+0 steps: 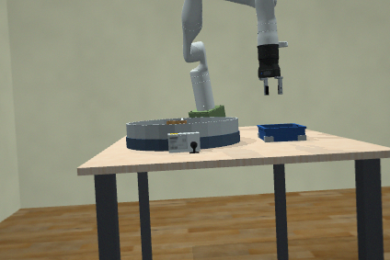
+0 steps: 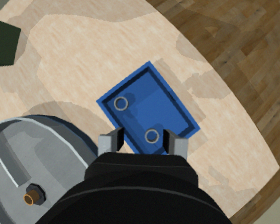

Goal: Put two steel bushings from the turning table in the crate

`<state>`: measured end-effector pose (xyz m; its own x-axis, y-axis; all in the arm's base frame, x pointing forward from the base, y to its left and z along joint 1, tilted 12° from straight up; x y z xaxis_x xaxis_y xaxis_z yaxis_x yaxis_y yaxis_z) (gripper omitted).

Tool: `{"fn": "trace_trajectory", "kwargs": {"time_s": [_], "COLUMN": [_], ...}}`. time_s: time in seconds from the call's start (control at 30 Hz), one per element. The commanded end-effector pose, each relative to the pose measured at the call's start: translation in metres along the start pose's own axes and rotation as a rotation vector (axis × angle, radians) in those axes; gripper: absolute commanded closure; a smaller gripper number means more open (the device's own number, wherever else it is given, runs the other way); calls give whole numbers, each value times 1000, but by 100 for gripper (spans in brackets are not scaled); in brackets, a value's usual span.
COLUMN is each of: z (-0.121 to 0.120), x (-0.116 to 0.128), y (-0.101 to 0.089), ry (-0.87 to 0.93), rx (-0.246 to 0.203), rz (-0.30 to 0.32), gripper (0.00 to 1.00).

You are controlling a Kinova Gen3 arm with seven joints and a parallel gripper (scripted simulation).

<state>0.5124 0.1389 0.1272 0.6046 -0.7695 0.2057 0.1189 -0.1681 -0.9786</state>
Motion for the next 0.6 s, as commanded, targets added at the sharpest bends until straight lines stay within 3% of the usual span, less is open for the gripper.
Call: {"fn": "trace_trajectory", "kwargs": {"time_s": [0.0,0.2,0.37,0.57], "z": [0,0,-1,-1], "x": [0,0,-4,-4], "y": [0,0,-3,-3], "ry": [1,1,-249,-249], "rx": [0,0,1,1], "rz": [1,1,0,0], "gripper": [0,0,0,0]}}
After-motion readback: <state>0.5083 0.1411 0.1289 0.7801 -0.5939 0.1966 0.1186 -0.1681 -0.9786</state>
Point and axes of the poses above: the point where the finger pads meet when closed, its own y axis out along the fingers, its own z axis across the jaws, x = y × z, the point moved 2 cm from there along -y, back along the fingers, and after that the axes turned 2 degrees about -y, right-handed, at the moved point
